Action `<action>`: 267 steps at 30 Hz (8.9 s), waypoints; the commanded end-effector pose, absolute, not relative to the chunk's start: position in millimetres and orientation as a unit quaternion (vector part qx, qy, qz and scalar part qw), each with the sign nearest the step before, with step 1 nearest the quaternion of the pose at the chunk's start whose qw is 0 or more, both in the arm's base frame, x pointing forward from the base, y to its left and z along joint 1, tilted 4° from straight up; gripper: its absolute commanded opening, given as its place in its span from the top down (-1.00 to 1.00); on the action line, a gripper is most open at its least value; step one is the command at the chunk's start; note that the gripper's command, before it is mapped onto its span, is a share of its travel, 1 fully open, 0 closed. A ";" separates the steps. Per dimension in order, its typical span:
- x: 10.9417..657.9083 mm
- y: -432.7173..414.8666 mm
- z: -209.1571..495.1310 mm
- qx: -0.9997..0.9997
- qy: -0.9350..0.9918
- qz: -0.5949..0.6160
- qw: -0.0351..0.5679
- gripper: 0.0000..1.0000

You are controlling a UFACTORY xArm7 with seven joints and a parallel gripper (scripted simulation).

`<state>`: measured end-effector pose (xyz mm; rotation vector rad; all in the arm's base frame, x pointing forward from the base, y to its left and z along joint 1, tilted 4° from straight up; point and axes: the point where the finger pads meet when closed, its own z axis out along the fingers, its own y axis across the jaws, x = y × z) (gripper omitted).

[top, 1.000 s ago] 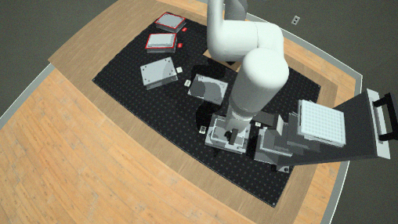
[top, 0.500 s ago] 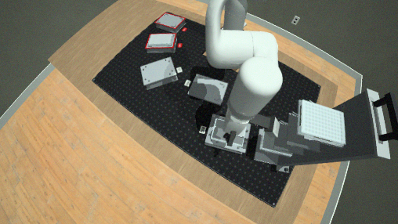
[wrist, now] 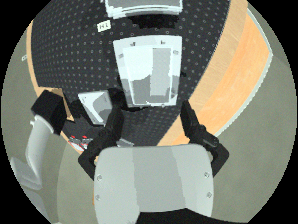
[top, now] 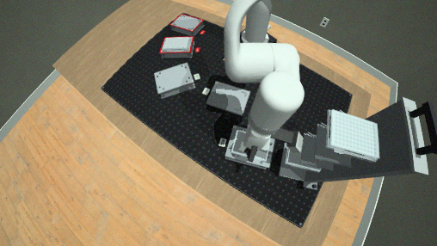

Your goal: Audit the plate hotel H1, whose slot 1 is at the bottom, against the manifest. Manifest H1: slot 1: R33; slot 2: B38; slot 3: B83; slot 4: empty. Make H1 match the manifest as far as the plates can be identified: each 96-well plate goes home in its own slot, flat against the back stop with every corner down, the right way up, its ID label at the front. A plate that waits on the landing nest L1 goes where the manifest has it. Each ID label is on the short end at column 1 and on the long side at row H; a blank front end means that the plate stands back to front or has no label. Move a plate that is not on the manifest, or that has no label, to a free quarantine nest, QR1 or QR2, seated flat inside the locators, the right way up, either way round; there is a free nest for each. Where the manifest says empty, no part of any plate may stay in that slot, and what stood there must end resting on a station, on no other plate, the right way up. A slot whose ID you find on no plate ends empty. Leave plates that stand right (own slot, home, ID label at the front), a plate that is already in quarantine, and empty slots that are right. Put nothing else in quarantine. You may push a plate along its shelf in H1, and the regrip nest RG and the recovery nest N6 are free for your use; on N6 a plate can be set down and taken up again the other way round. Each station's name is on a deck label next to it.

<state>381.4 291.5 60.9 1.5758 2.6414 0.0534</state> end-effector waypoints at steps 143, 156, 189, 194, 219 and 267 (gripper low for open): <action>388.1 292.4 -9.9 0.512 0.858 0.019 0.034 1.00; 388.1 292.4 -9.9 0.512 0.858 0.019 0.034 1.00; 386.7 292.4 8.7 0.512 0.858 0.019 0.034 1.00; 386.4 292.5 12.0 0.512 0.858 0.019 0.034 1.00; 385.7 292.5 22.0 0.512 0.858 0.019 0.034 1.00; 383.6 292.6 49.9 0.512 0.858 0.019 0.034 1.00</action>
